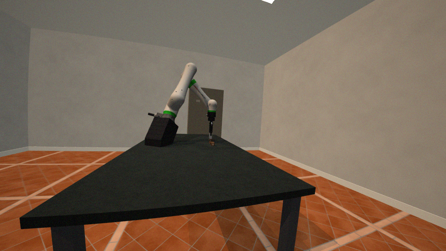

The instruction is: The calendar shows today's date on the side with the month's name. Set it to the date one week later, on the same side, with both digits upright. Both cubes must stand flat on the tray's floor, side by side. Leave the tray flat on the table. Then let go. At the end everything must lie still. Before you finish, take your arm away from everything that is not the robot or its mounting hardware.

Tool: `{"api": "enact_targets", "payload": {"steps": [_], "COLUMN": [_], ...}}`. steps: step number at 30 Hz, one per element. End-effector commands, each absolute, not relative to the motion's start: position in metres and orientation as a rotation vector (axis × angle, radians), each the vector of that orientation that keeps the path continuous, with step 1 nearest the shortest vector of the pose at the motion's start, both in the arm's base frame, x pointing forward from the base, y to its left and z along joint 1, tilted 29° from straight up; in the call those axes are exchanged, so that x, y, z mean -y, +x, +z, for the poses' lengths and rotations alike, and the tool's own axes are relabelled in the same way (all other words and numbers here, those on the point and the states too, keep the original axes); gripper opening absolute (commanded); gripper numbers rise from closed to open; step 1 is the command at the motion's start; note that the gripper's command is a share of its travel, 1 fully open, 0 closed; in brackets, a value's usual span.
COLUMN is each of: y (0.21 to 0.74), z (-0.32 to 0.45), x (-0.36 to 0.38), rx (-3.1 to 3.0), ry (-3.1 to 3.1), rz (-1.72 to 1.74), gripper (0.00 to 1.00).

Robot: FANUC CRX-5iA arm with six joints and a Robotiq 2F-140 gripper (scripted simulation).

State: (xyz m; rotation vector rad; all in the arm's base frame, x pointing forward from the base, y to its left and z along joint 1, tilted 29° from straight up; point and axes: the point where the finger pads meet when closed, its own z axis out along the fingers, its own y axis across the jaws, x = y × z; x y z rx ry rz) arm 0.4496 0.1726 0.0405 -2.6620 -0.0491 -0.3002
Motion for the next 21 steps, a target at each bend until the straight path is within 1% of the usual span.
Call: {"api": "enact_targets", "payload": {"steps": [1,21], "y": [0.45,0.454], "z": [0.041,0.024], "x": [-0.172,-0.181], "rx": [0.049,0.049], "ry": [-2.662,-2.662], "rz": [-0.301,-0.301], "gripper": [0.28,0.28]}}
